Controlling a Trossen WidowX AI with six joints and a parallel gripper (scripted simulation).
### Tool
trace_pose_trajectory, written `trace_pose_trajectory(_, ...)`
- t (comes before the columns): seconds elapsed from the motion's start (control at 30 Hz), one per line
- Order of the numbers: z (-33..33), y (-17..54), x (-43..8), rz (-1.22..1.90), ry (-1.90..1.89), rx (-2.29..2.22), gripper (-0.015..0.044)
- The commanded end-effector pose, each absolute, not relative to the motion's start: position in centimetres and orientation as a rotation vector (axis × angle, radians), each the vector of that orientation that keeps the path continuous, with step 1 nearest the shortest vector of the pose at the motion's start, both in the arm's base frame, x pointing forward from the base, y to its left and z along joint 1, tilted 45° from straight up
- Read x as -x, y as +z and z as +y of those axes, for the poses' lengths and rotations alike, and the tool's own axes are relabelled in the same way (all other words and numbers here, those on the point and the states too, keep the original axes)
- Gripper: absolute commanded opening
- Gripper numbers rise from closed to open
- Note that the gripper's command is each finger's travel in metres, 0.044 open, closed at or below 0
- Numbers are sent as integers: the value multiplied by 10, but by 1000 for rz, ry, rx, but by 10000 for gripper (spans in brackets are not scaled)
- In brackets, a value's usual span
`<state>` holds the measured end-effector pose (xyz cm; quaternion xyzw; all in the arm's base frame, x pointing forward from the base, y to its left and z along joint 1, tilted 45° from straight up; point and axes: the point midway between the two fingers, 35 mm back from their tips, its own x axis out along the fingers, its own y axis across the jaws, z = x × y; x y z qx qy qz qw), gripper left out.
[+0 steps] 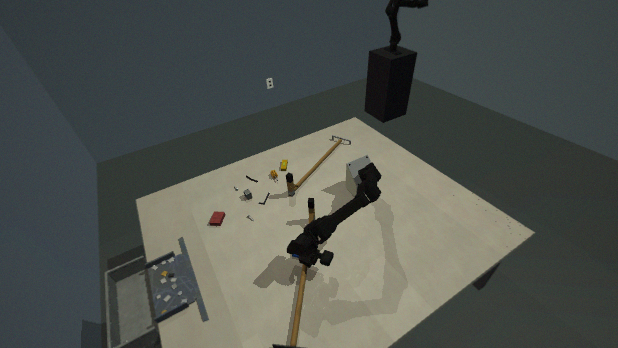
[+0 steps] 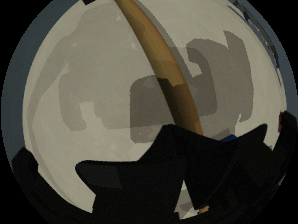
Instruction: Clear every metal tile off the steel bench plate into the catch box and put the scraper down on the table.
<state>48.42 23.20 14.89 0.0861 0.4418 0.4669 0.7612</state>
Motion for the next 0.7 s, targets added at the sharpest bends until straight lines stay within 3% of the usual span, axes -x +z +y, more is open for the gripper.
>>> trace_pose_trajectory(0.0,229,153,-484,962,1016,-186,0)
trace_pose_trajectory(0.67,176,204,-485,965,1014,-182,0)
